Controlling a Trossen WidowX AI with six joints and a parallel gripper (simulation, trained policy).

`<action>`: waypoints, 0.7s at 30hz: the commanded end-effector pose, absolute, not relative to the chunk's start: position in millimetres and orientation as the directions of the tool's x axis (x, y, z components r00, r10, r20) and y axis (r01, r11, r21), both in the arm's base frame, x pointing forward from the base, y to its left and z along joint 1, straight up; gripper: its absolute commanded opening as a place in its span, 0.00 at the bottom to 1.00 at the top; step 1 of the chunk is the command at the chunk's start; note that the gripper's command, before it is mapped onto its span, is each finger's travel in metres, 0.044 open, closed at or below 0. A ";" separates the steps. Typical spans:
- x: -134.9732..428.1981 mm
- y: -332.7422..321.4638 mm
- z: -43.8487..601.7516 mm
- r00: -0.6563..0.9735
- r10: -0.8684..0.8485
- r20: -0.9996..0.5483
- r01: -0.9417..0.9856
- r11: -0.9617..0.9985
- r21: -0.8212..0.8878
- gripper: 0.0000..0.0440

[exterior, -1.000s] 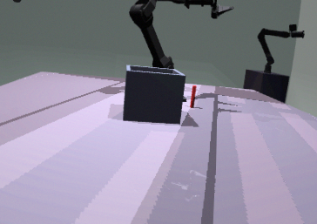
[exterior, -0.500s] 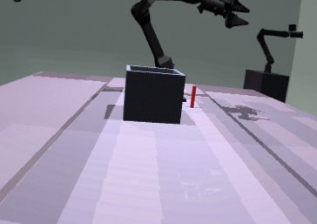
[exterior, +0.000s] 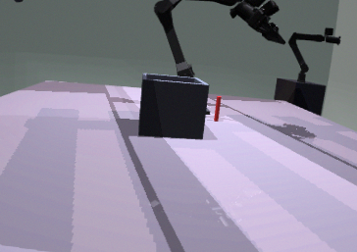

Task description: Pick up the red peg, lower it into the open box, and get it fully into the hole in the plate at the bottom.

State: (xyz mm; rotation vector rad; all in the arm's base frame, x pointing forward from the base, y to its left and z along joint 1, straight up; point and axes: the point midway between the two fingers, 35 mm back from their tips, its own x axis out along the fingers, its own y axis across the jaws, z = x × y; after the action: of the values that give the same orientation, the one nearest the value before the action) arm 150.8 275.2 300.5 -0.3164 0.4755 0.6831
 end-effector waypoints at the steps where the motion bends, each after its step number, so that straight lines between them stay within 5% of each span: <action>1: 162.7 267.6 289.9 0.673 0.478 -0.565 -0.615 0.785 -0.069 1.00; 21: 207.9 196.6 223.9 0.530 0.185 -0.828 -0.089 0.983 0.163 1.00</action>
State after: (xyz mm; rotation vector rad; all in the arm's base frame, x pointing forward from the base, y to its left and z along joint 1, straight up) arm 206.2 203.1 229.8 0.0631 0.9578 0.2118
